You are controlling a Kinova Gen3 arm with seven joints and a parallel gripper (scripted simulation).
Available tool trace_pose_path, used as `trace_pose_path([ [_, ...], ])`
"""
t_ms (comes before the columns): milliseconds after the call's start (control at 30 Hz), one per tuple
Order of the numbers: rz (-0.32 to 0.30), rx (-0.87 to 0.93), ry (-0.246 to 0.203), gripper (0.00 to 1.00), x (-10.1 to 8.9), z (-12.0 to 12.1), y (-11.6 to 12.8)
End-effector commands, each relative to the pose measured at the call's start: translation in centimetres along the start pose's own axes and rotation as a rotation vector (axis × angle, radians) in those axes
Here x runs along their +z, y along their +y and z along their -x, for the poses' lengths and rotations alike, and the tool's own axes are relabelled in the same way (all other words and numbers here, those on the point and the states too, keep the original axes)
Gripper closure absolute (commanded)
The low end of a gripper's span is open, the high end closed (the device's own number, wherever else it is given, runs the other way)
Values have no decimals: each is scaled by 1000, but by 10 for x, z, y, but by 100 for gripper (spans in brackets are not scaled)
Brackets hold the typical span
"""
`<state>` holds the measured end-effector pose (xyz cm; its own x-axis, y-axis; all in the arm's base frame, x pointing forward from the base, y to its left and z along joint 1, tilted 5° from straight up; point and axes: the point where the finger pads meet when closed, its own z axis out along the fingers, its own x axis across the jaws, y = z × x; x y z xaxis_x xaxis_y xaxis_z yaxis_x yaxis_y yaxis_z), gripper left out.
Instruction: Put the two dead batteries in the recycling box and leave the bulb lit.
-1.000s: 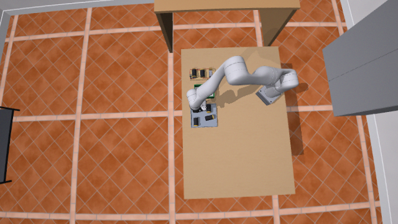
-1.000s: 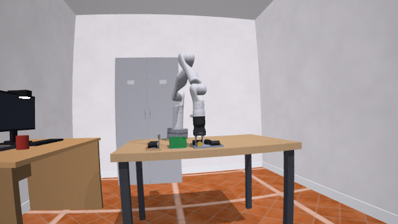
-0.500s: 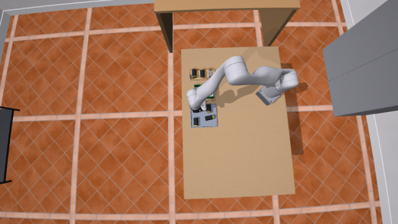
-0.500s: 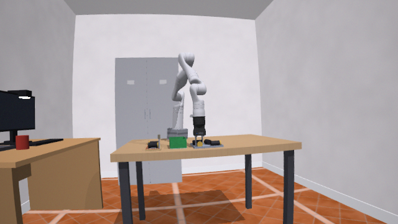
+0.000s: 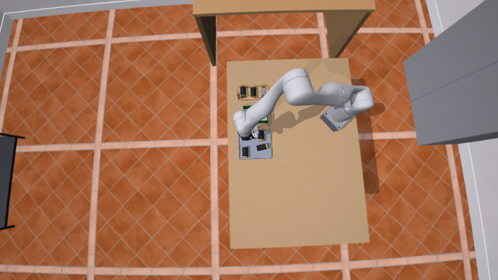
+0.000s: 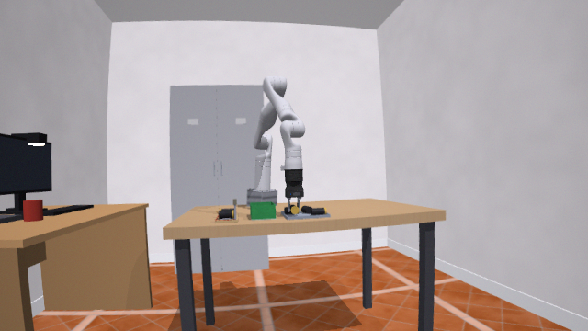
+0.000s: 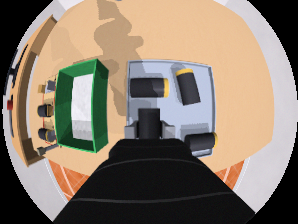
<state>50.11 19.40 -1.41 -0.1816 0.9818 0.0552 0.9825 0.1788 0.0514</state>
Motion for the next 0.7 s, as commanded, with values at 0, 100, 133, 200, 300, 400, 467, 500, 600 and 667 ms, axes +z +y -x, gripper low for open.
trace_pose_path([
  [0, 17, 1, 2, 43, -19, 0, 6],
  [100, 17, 1, 2, 43, -30, 0, 6],
  [133, 17, 1, 2, 43, -32, 0, 6],
  [200, 17, 1, 2, 43, -33, 0, 6],
  [300, 17, 1, 2, 43, -33, 0, 6],
  [400, 17, 1, 2, 43, -33, 0, 6],
  [467, 17, 1, 2, 43, -34, 0, 5],
  [500, 17, 1, 2, 43, -36, 0, 5],
  [600, 17, 1, 2, 43, -50, 0, 5],
  [667, 17, 1, 2, 43, -66, 0, 5],
])
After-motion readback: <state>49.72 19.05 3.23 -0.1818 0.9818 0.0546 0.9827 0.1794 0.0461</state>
